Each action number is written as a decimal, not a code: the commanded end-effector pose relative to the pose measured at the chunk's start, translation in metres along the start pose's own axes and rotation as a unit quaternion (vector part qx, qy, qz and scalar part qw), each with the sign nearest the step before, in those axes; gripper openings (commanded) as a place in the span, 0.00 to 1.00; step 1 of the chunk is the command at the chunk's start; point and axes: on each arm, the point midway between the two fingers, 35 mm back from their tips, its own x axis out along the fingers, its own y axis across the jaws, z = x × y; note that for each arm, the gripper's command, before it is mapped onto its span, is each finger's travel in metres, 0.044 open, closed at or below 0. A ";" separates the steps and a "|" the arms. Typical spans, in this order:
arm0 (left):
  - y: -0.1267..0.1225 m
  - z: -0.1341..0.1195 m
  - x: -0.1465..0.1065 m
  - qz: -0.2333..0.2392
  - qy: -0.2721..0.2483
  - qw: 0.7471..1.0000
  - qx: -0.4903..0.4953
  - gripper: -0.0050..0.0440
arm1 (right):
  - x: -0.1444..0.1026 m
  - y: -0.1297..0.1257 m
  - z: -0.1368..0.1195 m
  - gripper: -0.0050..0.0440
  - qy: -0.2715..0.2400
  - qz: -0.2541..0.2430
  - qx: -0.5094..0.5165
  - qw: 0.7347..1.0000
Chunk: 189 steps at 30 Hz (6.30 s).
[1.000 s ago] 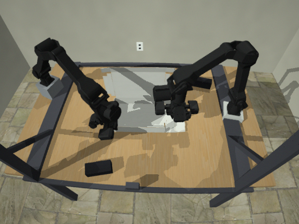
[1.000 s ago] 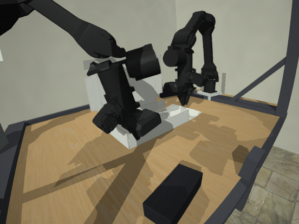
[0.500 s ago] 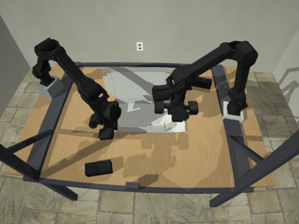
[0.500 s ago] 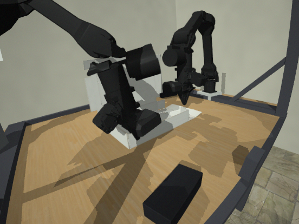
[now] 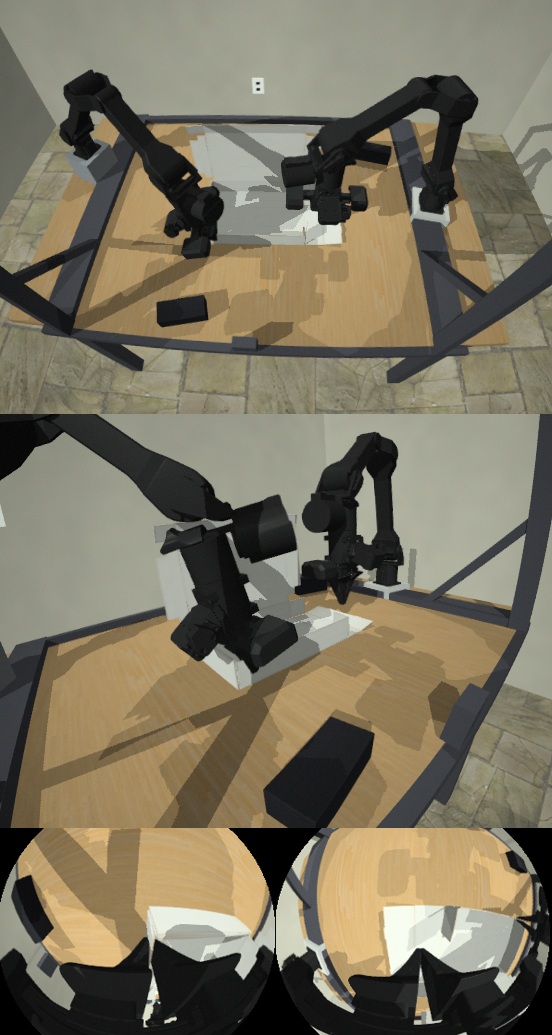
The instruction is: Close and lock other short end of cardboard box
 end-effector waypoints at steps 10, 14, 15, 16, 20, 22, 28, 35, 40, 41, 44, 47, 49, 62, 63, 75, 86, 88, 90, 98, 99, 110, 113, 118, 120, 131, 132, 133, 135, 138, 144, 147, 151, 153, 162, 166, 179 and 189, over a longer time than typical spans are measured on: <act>0.004 -0.010 -0.013 0.011 0.016 1.000 0.000 0.11 | -0.006 0.002 -0.004 0.41 -0.040 -0.075 0.134 0.987; 0.004 -0.010 -0.013 0.011 0.016 1.000 0.000 0.11 | -0.003 0.009 -0.010 0.41 -0.085 -0.124 0.254 0.955; 0.004 -0.010 -0.013 0.011 0.016 1.000 0.000 0.11 | -0.003 0.009 -0.010 0.41 -0.085 -0.124 0.254 0.955; 0.004 -0.010 -0.013 0.011 0.016 1.000 0.000 0.11 | -0.003 0.009 -0.010 0.41 -0.085 -0.124 0.254 0.955; 0.004 -0.010 -0.013 0.011 0.016 1.000 0.000 0.11 | -0.001 0.018 -0.015 0.41 -0.140 -0.163 0.366 0.905; 0.004 -0.010 -0.013 0.011 0.016 1.000 0.000 0.11 | 0.001 0.024 -0.018 0.41 -0.168 -0.176 0.417 0.876; 0.004 -0.010 -0.013 0.011 0.016 1.000 0.000 0.11 | 0.005 0.029 -0.039 0.41 -0.224 -0.214 0.521 0.795; 0.004 -0.010 -0.013 0.011 0.016 1.000 0.000 0.11 | 0.012 0.039 -0.093 0.41 -0.256 -0.272 0.634 0.678; 0.004 -0.010 -0.013 0.011 0.016 1.000 0.000 0.11 | 0.015 0.047 -0.113 0.41 -0.270 -0.294 0.673 0.623; 0.004 -0.010 -0.013 0.011 0.016 1.000 0.000 0.11 | 0.015 0.048 -0.113 0.41 -0.270 -0.295 0.673 0.622; 0.004 -0.010 -0.013 0.011 0.016 1.000 0.000 0.11 | 0.016 0.047 -0.113 0.41 -0.270 -0.295 0.673 0.622; 0.004 -0.010 -0.013 0.011 0.016 1.000 0.000 0.11 | 0.028 0.047 -0.113 0.41 -0.270 -0.294 0.673 0.622; 0.004 -0.010 -0.013 0.011 0.016 1.000 0.000 0.11 | 0.034 0.047 -0.113 0.41 -0.270 -0.294 0.673 0.622; 0.004 -0.010 -0.013 0.011 0.016 1.000 0.000 0.11 | 0.037 0.047 -0.113 0.41 -0.270 -0.294 0.673 0.622; 0.004 -0.010 -0.013 0.011 0.016 1.000 0.000 0.11 | 0.037 0.047 -0.113 0.41 -0.270 -0.294 0.673 0.622; 0.004 -0.010 -0.013 0.011 0.016 1.000 0.000 0.11 | 0.037 0.047 -0.113 0.41 -0.270 -0.294 0.673 0.622; 0.004 -0.010 -0.013 0.011 0.016 1.000 0.000 0.11 | 0.037 0.046 -0.113 0.41 -0.270 -0.294 0.673 0.622; 0.004 -0.010 -0.013 0.011 0.016 1.000 0.000 0.11 | 0.037 0.043 -0.113 0.41 -0.270 -0.294 0.673 0.622; 0.004 -0.010 -0.013 0.011 0.016 1.000 0.000 0.11 | 0.036 0.040 -0.114 0.41 -0.270 -0.294 0.673 0.622; 0.004 -0.010 -0.013 0.011 0.016 1.000 0.000 0.11 | 0.036 0.027 -0.115 0.41 -0.270 -0.295 0.673 0.622; 0.004 -0.010 -0.013 0.011 0.016 1.000 0.000 0.11 | 0.036 0.025 -0.115 0.41 -0.270 -0.295 0.673 0.622; 0.004 -0.010 -0.013 0.011 0.016 1.000 0.000 0.11 | 0.036 0.010 -0.116 0.41 -0.271 -0.295 0.673 0.622; 0.004 -0.010 -0.013 0.011 0.016 1.000 0.000 0.11 | 0.036 0.006 -0.116 0.41 -0.271 -0.295 0.673 0.622; 0.004 -0.010 -0.013 0.011 0.016 1.000 0.000 0.11 | 0.036 0.005 -0.116 0.41 -0.271 -0.295 0.673 0.622; 0.004 -0.010 -0.013 0.011 0.016 1.000 0.000 0.11 | 0.036 0.005 -0.116 0.41 -0.271 -0.295 0.673 0.622; 0.004 -0.010 -0.013 0.011 0.016 1.000 0.000 0.11 | 0.036 0.005 -0.116 0.41 -0.271 -0.295 0.673 0.622; 0.004 -0.010 -0.013 0.011 0.016 1.000 0.000 0.11 | 0.036 0.005 -0.116 0.41 -0.271 -0.295 0.673 0.622; 0.004 -0.010 -0.013 0.011 0.016 1.000 0.000 0.11 | 0.036 0.005 -0.116 0.36 -0.271 -0.295 0.673 0.622; 0.004 -0.010 -0.013 0.011 0.016 1.000 0.000 0.11 | 0.036 0.005 -0.116 0.36 -0.271 -0.295 0.673 0.622; 0.004 -0.010 -0.013 0.011 0.016 1.000 0.000 0.11 | 0.036 0.005 -0.116 0.21 -0.271 -0.295 0.673 0.622; 0.004 -0.010 -0.013 0.011 0.016 1.000 0.000 0.11 | 0.036 0.005 -0.116 0.10 -0.271 -0.295 0.673 0.622; 0.004 -0.010 -0.013 0.011 0.016 1.000 0.000 0.11 | 0.036 0.005 -0.116 0.10 -0.271 -0.295 0.673 0.622; 0.004 -0.010 -0.013 0.011 0.016 1.000 0.000 0.11 | 0.036 0.005 -0.116 0.10 -0.271 -0.295 0.673 0.622; 0.004 -0.010 -0.013 0.011 0.016 1.000 0.000 0.11 | 0.036 0.005 -0.116 0.10 -0.271 -0.296 0.673 0.622; 0.004 -0.010 -0.013 0.011 0.016 1.000 0.000 0.11 | 0.036 0.005 -0.116 0.10 -0.271 -0.296 0.673 0.622; 0.004 -0.010 -0.013 0.011 0.016 1.000 0.000 0.11 | 0.036 0.005 -0.116 0.10 -0.271 -0.296 0.673 0.622; 0.004 -0.010 -0.013 0.011 0.016 1.000 0.000 0.11 | 0.037 0.005 -0.112 0.10 -0.268 -0.295 0.676 0.619; 0.004 -0.010 -0.013 0.011 0.016 1.000 0.000 0.11 | 0.035 0.003 -0.107 0.10 -0.245 -0.299 0.714 0.583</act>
